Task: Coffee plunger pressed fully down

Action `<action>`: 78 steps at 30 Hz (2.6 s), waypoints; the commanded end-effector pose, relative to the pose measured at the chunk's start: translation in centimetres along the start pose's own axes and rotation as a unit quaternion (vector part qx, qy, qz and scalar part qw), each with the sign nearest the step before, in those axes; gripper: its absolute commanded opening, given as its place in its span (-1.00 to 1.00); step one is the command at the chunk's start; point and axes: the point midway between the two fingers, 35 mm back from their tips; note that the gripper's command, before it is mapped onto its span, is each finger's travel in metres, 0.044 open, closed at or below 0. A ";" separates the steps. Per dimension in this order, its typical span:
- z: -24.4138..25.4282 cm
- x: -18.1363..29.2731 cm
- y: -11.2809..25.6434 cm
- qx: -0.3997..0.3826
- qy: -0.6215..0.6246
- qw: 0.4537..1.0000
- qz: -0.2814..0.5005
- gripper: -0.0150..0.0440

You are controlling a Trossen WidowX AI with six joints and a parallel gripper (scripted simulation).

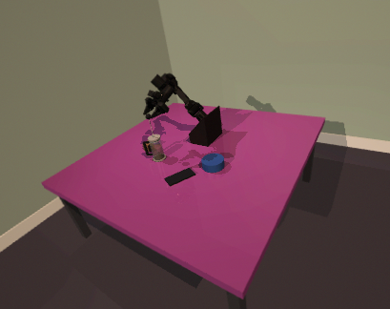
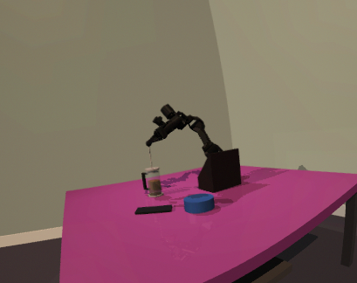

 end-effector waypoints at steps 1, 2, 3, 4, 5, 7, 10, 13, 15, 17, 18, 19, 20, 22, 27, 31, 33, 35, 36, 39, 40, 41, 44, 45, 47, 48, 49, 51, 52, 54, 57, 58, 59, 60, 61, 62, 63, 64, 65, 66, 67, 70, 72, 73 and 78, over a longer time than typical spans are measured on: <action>0.2 0.1 -0.2 -0.003 0.004 1.000 0.000 0.64; 0.2 0.1 -0.2 -0.003 0.004 1.000 0.000 0.56; 0.2 0.1 -0.2 -0.003 0.004 1.000 0.000 0.47; 0.2 0.1 -0.2 -0.003 0.004 1.000 0.000 0.38; 0.2 0.1 -0.2 -0.003 0.004 1.000 0.000 0.29; 0.2 0.1 -0.2 -0.003 0.004 1.000 0.000 0.11; 0.2 0.1 -0.2 -0.003 0.004 1.000 0.000 -0.02; 0.2 0.1 -0.2 -0.003 0.004 1.000 0.000 -0.06; 0.2 0.1 -0.2 -0.003 0.004 1.000 0.000 -0.06; 0.2 0.1 -0.2 -0.003 0.004 1.000 0.000 -0.06; 0.2 0.1 -0.2 -0.003 0.004 1.000 0.000 -0.06; 0.3 0.1 -0.2 -0.003 0.004 1.000 0.000 -0.06; 0.3 0.1 -0.2 -0.003 0.004 1.000 0.000 -0.06; 0.3 0.3 -0.3 -0.003 0.004 1.000 0.000 -0.06; 0.5 0.8 -0.8 -0.003 0.003 1.000 0.001 -0.06; 0.6 1.4 -1.2 -0.004 0.003 1.000 0.001 -0.06; 0.6 1.6 -1.5 -0.004 0.003 1.000 0.002 -0.06; 0.7 1.9 -1.7 -0.004 0.003 1.000 0.002 -0.06; 0.7 2.0 -1.8 -0.004 0.003 1.000 0.002 -0.06; 0.8 2.4 -2.1 -0.005 0.003 1.000 0.002 -0.06; 0.8 2.5 -2.2 -0.005 0.003 1.000 0.002 -0.06; 0.8 2.6 -2.3 -0.005 0.003 1.000 0.002 -0.06; 0.9 3.0 -2.6 -0.005 0.002 1.000 0.002 -0.06; 0.9 3.2 -2.7 -0.005 0.002 1.000 0.002 -0.06; 0.9 3.4 -2.9 -0.005 0.002 1.000 0.002 -0.06; 0.9 3.6 -3.0 -0.005 0.002 1.000 0.002 -0.06; 0.9 3.7 -3.1 -0.005 0.002 1.000 0.003 -0.06; 0.9 4.0 -3.3 -0.005 0.002 1.000 0.003 -0.06; 1.0 4.1 -3.4 -0.005 0.002 1.000 0.002 -0.06; 1.0 4.4 -3.6 -0.005 0.002 1.000 0.002 -0.06; 1.0 4.8 -3.8 -0.005 0.002 1.000 0.002 -0.06; 1.0 4.9 -3.9 -0.005 0.002 1.000 0.002 -0.06; 1.0 5.0 -4.0 -0.005 0.002 1.000 0.002 -0.06; 1.0 5.2 -4.1 -0.005 0.002 1.000 0.002 -0.06; 1.0 5.3 -4.2 -0.005 0.002 1.000 0.002 -0.06; 1.0 5.4 -4.3 -0.005 0.003 1.000 0.002 -0.06; 1.0 5.6 -4.4 -0.005 0.003 1.000 0.002 -0.06; 1.0 5.7 -4.5 -0.005 0.003 1.000 0.002 -0.06; 1.0 5.8 -4.6 -0.005 0.003 1.000 0.002 -0.06; 1.0 6.0 -4.7 -0.004 0.003 1.000 0.002 -0.06; 1.0 6.1 -4.8 -0.004 0.003 1.000 0.001 -0.06; 0.9 6.5 -5.1 -0.004 0.003 1.000 0.001 -0.06; 0.9 6.8 -5.3 -0.004 0.003 1.000 0.001 -0.06; 0.9 6.9 -5.4 -0.004 0.003 1.000 0.000 -0.06; 0.8 7.5 -5.9 -0.003 0.004 1.000 -0.001 -0.06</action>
Point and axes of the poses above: the point midway between the two fingers, 35 mm back from their tips, its own y axis back along the fingers, its own z axis across the jaws, x = y × z, and after that the axes turned 2 degrees about y, right-handed
